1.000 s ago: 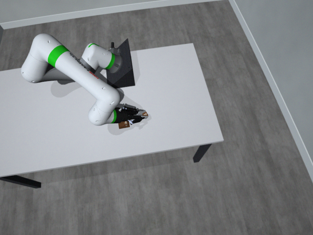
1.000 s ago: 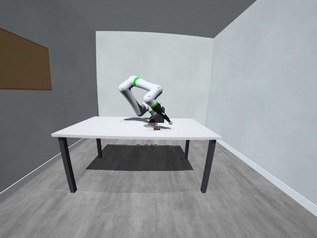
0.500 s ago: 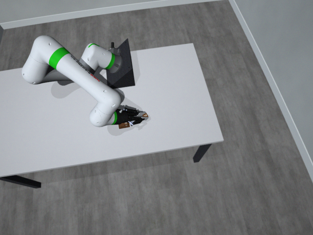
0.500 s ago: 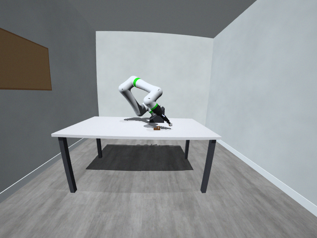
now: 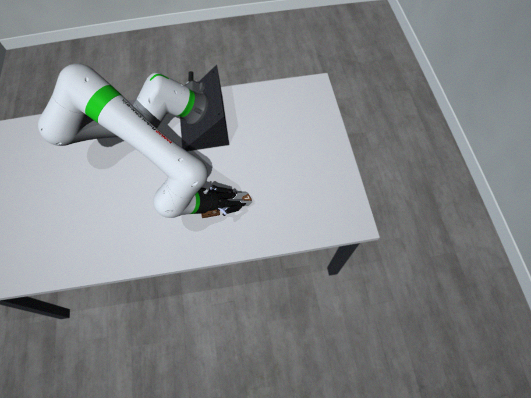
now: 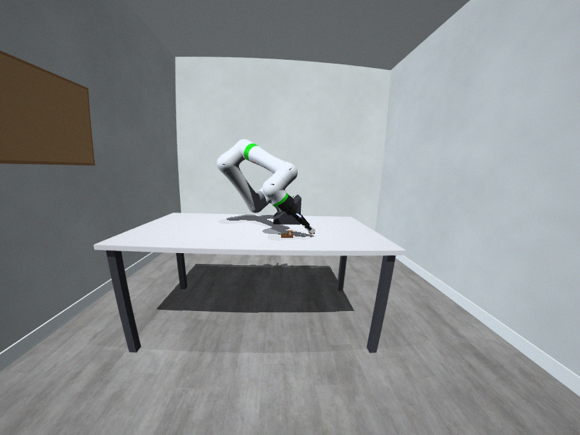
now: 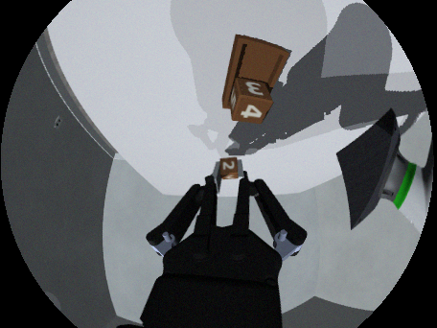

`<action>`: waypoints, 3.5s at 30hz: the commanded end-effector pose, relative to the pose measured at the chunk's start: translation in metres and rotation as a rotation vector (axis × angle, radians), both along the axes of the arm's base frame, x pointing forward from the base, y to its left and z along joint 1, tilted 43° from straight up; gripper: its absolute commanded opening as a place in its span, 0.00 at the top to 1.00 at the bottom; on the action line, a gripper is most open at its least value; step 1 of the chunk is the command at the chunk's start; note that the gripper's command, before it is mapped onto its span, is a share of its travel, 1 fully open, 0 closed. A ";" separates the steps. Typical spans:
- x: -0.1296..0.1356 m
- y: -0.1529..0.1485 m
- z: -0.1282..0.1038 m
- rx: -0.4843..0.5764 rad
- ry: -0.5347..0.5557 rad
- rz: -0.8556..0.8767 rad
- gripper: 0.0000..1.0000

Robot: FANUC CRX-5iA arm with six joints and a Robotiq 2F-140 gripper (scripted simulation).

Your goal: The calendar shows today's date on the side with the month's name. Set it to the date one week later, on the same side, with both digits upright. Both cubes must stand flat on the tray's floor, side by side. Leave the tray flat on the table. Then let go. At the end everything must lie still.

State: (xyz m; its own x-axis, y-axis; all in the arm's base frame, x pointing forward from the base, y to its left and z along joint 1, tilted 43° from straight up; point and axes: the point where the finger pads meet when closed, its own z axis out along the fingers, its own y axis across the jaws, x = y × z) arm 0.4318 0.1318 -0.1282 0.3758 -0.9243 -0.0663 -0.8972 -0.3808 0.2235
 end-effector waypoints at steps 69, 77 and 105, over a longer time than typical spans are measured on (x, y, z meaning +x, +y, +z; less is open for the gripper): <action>0.002 -0.011 -0.012 0.000 0.000 0.000 0.84; 0.002 -0.013 -0.014 0.000 0.000 0.000 0.84; 0.002 -0.013 -0.014 0.000 0.000 0.000 0.84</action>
State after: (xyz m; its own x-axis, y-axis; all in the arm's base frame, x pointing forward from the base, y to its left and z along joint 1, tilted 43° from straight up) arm 0.4338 0.1186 -0.1426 0.3759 -0.9243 -0.0663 -0.8972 -0.3809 0.2235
